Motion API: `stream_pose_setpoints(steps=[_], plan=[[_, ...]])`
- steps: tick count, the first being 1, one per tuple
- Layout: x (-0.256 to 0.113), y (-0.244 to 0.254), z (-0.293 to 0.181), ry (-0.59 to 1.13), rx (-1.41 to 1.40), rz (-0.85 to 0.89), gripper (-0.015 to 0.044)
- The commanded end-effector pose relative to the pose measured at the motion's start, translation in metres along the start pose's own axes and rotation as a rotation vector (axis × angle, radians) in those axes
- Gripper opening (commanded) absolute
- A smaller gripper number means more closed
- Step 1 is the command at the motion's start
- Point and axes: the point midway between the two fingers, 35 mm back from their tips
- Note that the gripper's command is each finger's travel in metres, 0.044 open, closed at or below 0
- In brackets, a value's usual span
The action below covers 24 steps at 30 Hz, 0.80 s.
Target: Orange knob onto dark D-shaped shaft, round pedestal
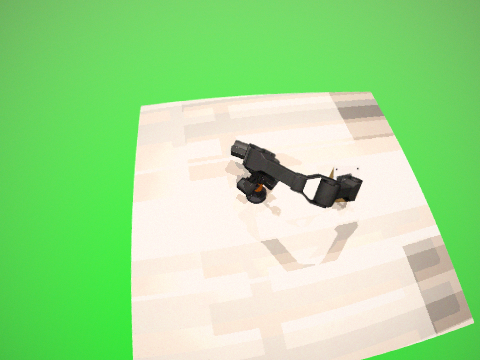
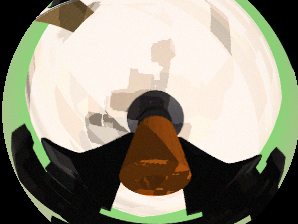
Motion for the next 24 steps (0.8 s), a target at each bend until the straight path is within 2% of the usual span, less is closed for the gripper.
stream_pose_setpoints(steps=[1, 24], plan=[[-0.0023, -0.0011, -0.0016, 0.004, -0.005, -0.005, 0.0000], [-0.0009, 0.0007, -0.0003, 0.004, -0.005, -0.005, 0.0000]])
Point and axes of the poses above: the point midway between the two fingers, 35 mm back from their tips, its own x axis out along the fingers, its own y axis across the jaws, z = x × y, and after that the axes turned 7 degrees about x, right-handed
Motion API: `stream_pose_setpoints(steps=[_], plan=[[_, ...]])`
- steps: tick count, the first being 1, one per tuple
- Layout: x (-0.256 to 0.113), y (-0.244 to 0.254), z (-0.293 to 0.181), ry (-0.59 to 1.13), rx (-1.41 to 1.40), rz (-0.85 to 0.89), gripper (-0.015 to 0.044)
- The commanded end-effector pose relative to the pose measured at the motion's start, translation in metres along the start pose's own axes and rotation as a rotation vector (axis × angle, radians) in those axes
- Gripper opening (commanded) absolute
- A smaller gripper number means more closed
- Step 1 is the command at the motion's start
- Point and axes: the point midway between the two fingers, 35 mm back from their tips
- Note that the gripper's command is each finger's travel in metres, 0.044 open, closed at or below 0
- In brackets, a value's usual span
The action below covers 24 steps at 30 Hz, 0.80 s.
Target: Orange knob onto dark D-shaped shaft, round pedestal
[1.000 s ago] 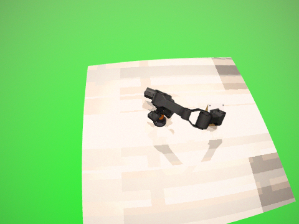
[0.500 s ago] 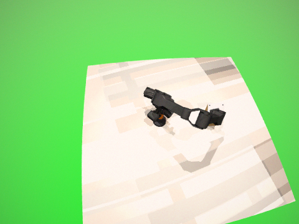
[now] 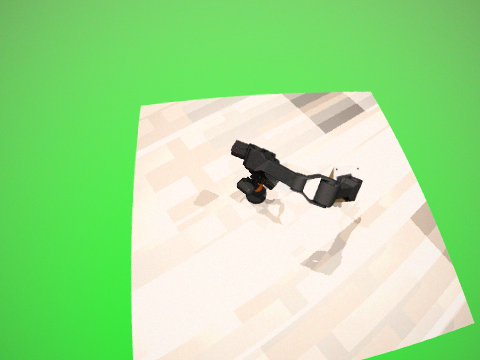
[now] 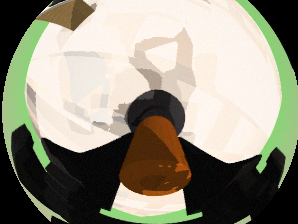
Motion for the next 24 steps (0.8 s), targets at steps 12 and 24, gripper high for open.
stream_pose_setpoints(steps=[12, 24], plan=[[-0.0053, -0.0033, 0.0015, 0.000, 0.364, -0.003, 0.0000], [-0.0025, -0.0039, -0.0012, -0.001, 1.159, -0.003, 0.0000]])
Point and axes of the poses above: the point midway between the two fingers, 35 mm back from their tips, its own x axis out along the fingers, its own y axis across the jaws, z = x × y, and after that the axes turned 7 degrees about x, right-handed
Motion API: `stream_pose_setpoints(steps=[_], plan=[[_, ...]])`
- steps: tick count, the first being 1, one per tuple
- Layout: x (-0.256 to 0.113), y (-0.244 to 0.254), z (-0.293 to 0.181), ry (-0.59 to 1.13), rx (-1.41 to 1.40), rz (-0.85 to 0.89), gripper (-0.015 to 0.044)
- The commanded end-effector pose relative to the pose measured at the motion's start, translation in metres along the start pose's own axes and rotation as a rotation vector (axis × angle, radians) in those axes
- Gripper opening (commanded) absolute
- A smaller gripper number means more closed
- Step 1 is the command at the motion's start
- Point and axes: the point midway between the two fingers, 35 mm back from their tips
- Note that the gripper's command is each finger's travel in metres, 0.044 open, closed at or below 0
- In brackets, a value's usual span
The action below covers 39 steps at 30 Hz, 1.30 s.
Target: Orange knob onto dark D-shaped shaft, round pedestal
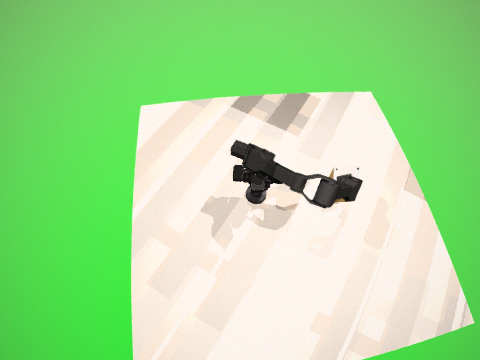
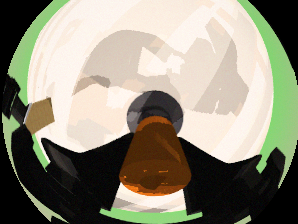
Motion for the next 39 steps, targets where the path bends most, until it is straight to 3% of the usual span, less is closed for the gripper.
stream_pose_setpoints(steps=[1, 20, 39], plan=[[0.0005, -0.0022, -0.0005, -0.002, 0.326, -0.005, 0.0000], [-0.0007, 0.0032, -0.0001, -0.005, 1.601, -0.004, 0.0000], [-0.0009, 0.0009, 0.0016, -0.005, 1.613, -0.004, 0.0000]])
Point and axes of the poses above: the point midway between the two fingers, 35 mm back from their tips, its own x axis out along the fingers, its own y axis across the jaws, z = x × y, and after that the axes turned 7 degrees about x, right-handed
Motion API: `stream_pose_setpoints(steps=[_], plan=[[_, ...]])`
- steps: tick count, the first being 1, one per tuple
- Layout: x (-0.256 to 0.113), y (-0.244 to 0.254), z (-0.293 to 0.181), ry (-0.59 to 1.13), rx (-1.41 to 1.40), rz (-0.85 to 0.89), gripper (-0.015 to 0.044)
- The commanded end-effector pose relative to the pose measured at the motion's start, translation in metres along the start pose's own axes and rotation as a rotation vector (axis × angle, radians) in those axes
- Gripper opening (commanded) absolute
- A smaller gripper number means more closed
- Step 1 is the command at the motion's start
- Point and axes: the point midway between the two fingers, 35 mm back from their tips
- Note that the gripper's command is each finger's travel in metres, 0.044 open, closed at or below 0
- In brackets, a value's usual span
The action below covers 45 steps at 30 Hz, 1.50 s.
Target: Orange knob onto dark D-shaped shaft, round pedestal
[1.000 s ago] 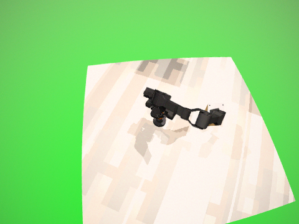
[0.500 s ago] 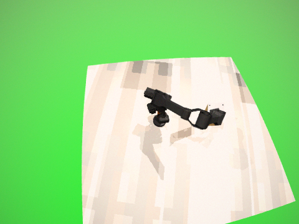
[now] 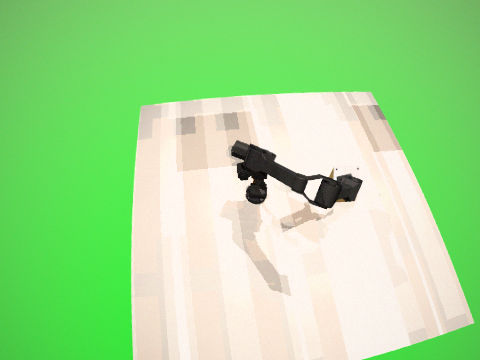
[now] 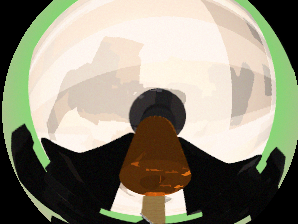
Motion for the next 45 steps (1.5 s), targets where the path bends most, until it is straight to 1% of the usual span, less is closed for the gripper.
stream_pose_setpoints(steps=[1, 11, 25, 33, 45], plan=[[-0.0002, -0.0007, 0.0027, -0.006, 0.005, 0.001, 0.0000], [0.0039, -0.0028, 0.0053, -0.006, 0.005, 0.001, 0.0000], [-0.0015, -0.0024, 0.0041, -0.006, 0.005, 0.001, 0.0000], [-0.0027, -0.0017, 0.0004, -0.006, 0.214, 0.001, 0.0000], [-0.0009, -0.0027, 0.0024, -0.006, 0.214, 0.001, 0.0000]])
Point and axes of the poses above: the point midway between the two fingers, 35 mm back from their tips, its own x axis out along the fingers, its own y axis across the jaws, z = x × y, and after that the axes turned 7 degrees about x, right-handed
